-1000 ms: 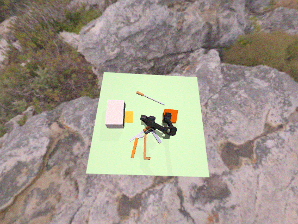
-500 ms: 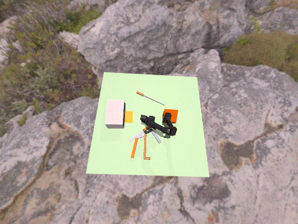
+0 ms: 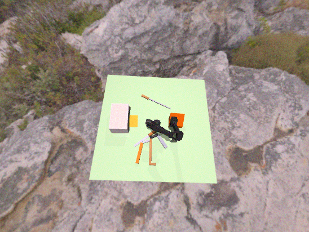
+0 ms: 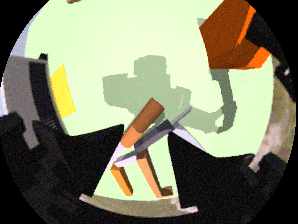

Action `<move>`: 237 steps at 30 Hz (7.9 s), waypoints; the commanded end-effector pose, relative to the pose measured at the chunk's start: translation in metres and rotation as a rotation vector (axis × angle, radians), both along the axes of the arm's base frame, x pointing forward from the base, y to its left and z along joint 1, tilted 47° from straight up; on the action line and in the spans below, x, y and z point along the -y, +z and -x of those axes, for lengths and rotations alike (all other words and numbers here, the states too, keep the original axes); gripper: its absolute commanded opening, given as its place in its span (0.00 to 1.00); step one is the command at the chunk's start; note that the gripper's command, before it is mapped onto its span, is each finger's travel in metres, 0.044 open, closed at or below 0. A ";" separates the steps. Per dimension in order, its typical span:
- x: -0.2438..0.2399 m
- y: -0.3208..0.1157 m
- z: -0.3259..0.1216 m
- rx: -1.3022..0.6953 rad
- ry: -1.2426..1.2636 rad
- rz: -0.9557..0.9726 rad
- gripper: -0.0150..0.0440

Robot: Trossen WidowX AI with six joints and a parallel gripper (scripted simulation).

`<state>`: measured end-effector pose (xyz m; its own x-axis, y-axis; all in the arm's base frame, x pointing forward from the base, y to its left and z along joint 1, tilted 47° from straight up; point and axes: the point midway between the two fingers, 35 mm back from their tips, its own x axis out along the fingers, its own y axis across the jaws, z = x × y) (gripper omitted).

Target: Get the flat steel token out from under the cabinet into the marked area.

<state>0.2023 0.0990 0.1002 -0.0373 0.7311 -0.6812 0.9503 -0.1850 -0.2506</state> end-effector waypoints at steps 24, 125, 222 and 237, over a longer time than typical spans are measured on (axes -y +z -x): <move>0.000 0.000 0.000 0.160 0.150 -0.008 0.71; 0.000 0.000 0.000 0.740 0.690 -0.037 0.71; 0.000 0.000 0.000 1.296 1.208 -0.066 0.71; 0.000 0.000 0.000 1.382 1.289 -0.070 0.71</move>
